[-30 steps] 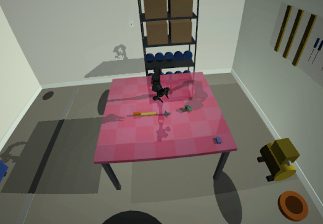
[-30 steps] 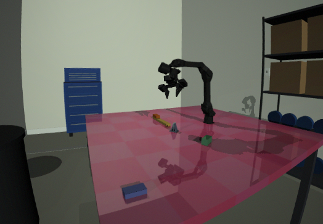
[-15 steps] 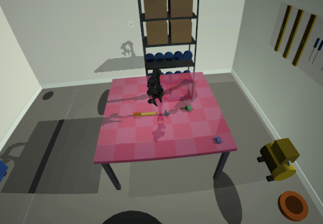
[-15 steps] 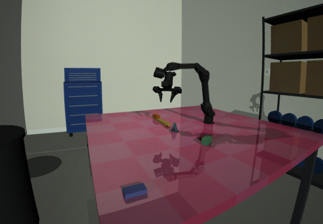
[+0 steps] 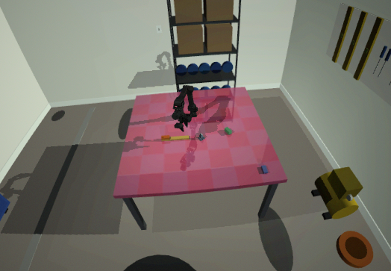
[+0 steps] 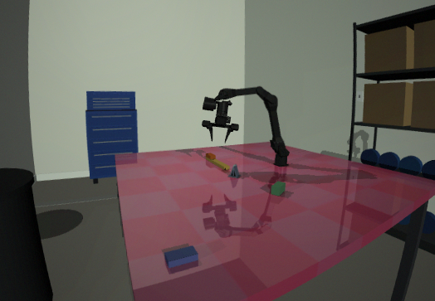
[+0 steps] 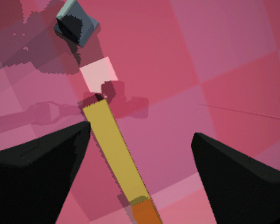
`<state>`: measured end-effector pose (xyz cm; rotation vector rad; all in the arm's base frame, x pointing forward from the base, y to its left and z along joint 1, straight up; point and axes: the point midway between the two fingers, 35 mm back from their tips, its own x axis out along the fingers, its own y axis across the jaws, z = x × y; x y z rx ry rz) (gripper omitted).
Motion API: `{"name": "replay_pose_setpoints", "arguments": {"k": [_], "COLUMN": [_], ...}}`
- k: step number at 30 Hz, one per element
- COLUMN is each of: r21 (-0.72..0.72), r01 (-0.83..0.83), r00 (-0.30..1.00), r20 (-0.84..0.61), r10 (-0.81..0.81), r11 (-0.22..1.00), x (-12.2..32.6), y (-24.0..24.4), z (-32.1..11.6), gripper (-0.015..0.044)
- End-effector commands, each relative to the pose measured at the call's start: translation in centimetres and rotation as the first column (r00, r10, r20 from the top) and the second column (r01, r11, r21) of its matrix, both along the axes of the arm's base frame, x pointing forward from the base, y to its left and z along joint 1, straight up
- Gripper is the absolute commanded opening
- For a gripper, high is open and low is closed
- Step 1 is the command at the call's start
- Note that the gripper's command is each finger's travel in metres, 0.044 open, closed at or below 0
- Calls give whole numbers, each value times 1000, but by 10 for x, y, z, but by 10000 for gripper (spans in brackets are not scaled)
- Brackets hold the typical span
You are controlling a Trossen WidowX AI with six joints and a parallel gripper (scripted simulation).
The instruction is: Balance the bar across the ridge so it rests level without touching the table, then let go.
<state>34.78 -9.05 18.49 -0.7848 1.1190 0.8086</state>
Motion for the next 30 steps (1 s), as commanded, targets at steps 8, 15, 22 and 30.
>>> {"name": "replay_pose_setpoints", "arguments": {"k": [8, 15, 22, 30], "r21": [-127, -170, -179, -180], "r01": [-228, -376, -470, -470], "r00": [972, 922, 876, 876], "r20": [-87, -162, -215, -215], "r10": [218, 350, 432, 432], "r11": [965, 911, 864, 864], "x": [-13, -24, -32, -30], "y": [-44, -71, -87, -88], "z": [-23, -36, -44, -61], "gripper": [315, 315, 315, 315]}}
